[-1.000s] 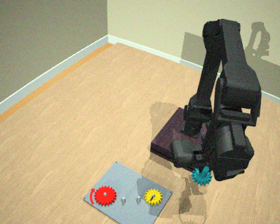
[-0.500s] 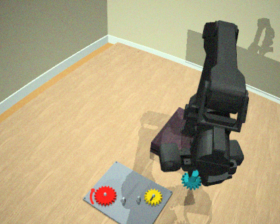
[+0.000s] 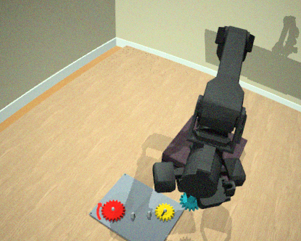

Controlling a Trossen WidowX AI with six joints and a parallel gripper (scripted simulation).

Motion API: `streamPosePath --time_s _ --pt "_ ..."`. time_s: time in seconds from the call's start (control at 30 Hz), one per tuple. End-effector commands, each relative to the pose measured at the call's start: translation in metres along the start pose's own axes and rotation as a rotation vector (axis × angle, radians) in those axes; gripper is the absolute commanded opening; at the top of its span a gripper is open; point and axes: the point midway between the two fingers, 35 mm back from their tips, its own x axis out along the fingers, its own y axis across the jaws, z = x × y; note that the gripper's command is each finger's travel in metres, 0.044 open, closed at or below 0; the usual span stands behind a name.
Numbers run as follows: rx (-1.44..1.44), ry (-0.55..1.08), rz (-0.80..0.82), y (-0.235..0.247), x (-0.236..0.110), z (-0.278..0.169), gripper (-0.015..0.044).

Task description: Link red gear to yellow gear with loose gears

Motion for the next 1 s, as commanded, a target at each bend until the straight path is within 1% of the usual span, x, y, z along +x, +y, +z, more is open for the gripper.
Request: streamPosePath --time_s 0.0,0.97 --pt "-0.003 0.001 -0.002 -0.013 0.005 0.002 0.0000" --pt "-0.005 0.002 -0.011 -0.087 0.037 -0.007 0.0000"
